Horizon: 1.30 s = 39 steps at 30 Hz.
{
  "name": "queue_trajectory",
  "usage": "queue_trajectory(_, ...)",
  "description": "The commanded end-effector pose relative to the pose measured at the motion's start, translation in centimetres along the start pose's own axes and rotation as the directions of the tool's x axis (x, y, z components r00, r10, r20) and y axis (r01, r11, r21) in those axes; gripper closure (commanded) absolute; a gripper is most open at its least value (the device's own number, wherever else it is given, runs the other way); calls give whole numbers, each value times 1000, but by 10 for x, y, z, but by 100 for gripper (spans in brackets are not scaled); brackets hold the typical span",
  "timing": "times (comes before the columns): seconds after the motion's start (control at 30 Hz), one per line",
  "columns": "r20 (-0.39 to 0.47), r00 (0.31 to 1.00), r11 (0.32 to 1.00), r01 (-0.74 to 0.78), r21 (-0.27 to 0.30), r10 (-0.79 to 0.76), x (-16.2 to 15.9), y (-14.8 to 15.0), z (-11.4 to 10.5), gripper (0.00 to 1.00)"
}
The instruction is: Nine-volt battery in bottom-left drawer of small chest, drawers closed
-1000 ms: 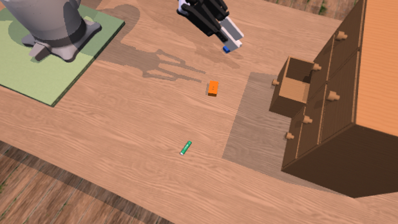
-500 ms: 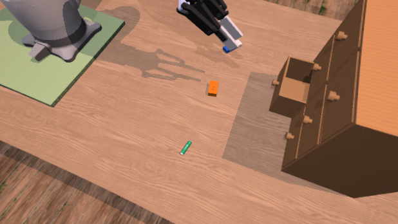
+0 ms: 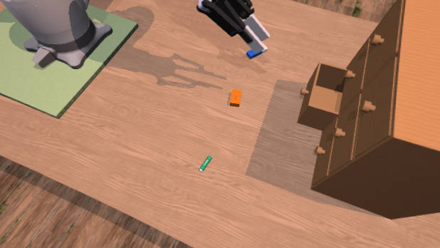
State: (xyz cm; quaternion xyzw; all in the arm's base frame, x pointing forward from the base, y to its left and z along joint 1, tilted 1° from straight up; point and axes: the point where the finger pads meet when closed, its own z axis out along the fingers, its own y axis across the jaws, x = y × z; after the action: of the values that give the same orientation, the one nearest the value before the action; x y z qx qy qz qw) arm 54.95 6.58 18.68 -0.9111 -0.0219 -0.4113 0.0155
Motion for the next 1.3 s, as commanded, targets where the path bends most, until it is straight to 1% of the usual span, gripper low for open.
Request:
queue_trajectory(0.0,15,1000,1000,0,-26,1,1,1,-1,80)
queue_trajectory(0.4,51,999,1000,0,-13,1,-1,-3,-5,80)
queue_trajectory(0.6,191,982,1000,0,-13,3,0,-3,-22,80)
queue_trajectory(0.8,334,943,1000,0,-13,4,1,-4,-39,80)
queue_trajectory(0.87,334,943,1000,0,-13,4,1,-4,-39,80)
queue_trajectory(1.07,459,888,1000,0,-13,6,1,-4,-55,80)
queue_trajectory(1.27,561,828,1000,0,-13,7,2,-4,-69,80)
